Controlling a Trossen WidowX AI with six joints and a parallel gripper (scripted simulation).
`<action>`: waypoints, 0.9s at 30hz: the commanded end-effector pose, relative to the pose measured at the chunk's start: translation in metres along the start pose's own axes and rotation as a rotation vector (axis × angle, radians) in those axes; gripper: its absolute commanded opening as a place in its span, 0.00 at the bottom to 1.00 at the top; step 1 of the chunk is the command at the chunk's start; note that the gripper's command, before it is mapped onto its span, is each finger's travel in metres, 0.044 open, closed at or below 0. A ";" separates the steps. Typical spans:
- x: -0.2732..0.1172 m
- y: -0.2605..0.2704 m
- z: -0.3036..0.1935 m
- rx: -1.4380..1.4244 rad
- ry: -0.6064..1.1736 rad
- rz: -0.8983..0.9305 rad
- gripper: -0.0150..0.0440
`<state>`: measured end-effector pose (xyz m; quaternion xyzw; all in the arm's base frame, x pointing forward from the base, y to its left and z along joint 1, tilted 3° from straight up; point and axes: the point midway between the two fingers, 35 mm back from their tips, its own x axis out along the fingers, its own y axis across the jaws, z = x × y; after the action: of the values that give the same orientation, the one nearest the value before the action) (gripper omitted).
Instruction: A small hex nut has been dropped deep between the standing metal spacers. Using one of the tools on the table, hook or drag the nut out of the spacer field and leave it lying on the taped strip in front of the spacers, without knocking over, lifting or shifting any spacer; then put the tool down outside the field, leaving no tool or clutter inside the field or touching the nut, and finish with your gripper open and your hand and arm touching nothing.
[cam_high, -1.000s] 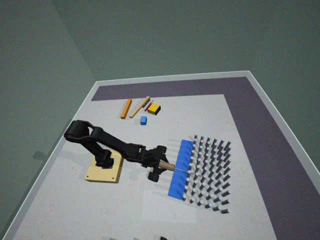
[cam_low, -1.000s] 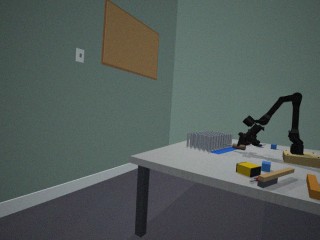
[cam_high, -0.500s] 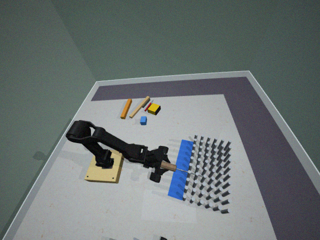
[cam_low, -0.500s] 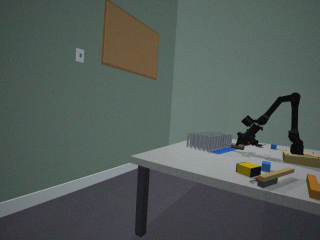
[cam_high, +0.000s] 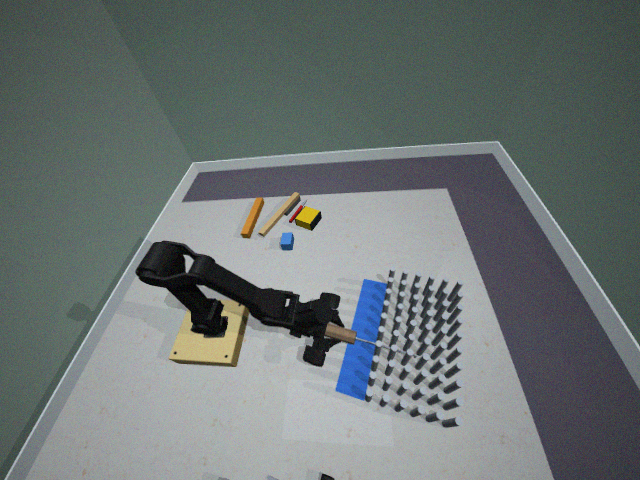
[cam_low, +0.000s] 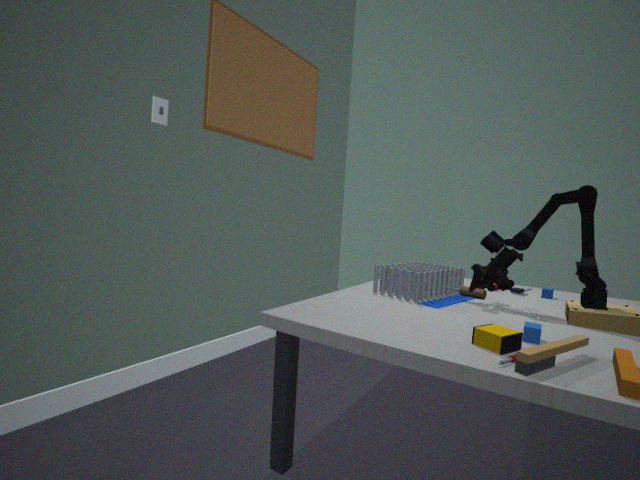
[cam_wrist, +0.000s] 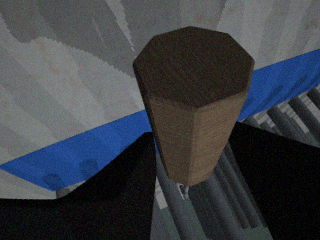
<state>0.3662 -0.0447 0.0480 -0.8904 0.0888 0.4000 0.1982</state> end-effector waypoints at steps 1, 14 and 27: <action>0.001 -0.002 -0.008 -0.007 0.012 -0.007 0.25; 0.006 -0.002 -0.015 -0.008 0.013 -0.006 0.25; 0.010 -0.001 -0.021 -0.009 0.014 -0.006 0.25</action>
<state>0.3823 -0.0513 0.0486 -0.8909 0.0890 0.3992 0.1975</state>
